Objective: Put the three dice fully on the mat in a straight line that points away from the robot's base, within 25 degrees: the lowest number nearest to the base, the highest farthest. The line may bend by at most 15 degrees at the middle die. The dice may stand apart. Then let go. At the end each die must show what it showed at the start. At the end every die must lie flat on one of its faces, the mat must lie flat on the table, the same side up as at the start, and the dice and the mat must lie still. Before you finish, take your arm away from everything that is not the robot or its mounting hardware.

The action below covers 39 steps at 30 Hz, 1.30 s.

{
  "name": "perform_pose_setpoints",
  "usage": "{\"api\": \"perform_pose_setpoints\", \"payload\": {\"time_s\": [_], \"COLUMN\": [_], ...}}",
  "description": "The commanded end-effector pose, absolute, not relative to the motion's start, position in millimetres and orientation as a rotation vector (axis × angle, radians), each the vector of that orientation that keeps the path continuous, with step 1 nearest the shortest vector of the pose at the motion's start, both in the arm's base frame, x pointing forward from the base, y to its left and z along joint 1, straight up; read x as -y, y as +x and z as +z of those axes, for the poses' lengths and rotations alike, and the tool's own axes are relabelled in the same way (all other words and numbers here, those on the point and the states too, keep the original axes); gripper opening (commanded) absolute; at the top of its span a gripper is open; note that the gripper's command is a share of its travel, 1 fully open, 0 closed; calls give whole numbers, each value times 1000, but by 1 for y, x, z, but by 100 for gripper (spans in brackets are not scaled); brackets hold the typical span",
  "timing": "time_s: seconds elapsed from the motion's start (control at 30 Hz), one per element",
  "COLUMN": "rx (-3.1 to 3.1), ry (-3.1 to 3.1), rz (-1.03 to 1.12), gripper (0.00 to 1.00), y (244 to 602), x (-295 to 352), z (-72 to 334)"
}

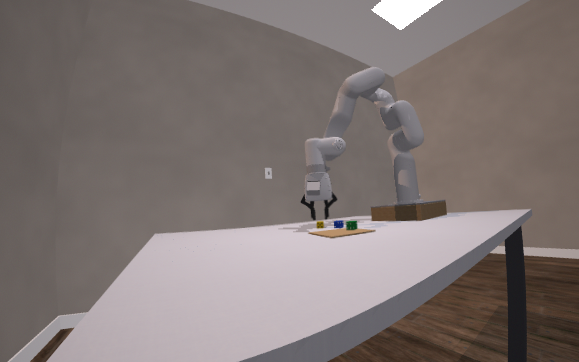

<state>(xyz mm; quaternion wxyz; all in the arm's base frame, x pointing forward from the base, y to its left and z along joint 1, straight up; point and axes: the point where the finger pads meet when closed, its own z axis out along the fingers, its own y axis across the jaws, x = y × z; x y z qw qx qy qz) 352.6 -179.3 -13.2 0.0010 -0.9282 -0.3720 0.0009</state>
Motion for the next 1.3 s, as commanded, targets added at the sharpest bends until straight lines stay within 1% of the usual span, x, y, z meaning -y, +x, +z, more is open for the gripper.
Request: {"api": "perform_pose_setpoints", "payload": {"time_s": [0.0,0.5,1.27], "rx": [1169,1169,1169], "ry": [-2916,-2916,-2916], "rz": [0,0,0], "gripper": [42,42,42], "y": [354,354,354], "x": [180,180,180], "z": [-12,-14,-41]}}
